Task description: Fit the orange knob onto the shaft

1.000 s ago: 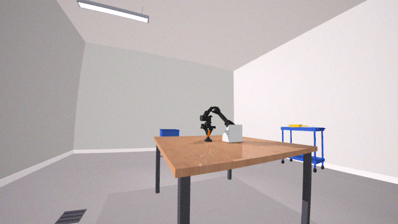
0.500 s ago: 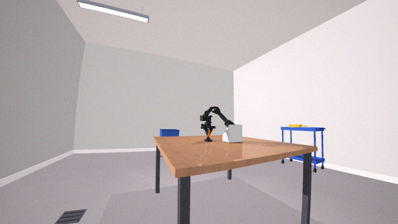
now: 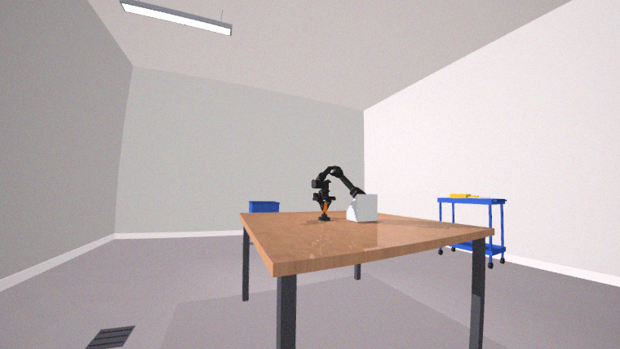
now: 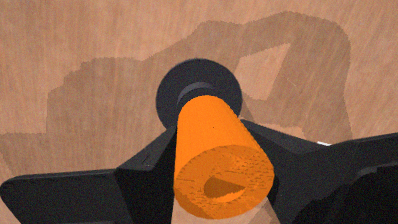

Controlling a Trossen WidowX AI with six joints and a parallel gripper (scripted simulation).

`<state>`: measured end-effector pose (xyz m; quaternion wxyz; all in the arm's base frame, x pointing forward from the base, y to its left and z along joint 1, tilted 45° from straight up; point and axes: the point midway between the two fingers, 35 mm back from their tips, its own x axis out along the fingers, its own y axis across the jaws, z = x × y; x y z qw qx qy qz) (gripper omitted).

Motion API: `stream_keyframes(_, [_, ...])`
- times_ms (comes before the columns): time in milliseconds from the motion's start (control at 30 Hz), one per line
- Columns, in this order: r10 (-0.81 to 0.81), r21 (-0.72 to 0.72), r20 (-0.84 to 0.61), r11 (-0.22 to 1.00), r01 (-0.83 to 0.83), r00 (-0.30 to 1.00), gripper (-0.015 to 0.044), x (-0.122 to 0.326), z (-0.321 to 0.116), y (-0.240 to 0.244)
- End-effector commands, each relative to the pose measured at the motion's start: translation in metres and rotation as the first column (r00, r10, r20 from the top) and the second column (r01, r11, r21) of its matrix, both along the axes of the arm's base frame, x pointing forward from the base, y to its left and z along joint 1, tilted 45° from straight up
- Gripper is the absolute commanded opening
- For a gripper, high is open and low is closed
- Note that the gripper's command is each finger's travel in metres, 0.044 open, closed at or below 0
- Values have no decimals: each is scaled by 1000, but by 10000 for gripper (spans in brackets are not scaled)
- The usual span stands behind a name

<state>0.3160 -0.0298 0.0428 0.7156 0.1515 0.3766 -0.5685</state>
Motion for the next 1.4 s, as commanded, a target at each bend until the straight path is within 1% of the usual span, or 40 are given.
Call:
stream_keyframes(0, [3,2,-2,1000,-3,1000,0,0,-1,0])
stream_keyframes(167, [3,2,-2,1000,-3,1000,0,0,-1,0])
stream_keyframes(500, [-63,11,62,998,62,996,0,0,5,5])
stream_keyframes(1367, [-56,10,56,998,56,997,0,1,0,0])
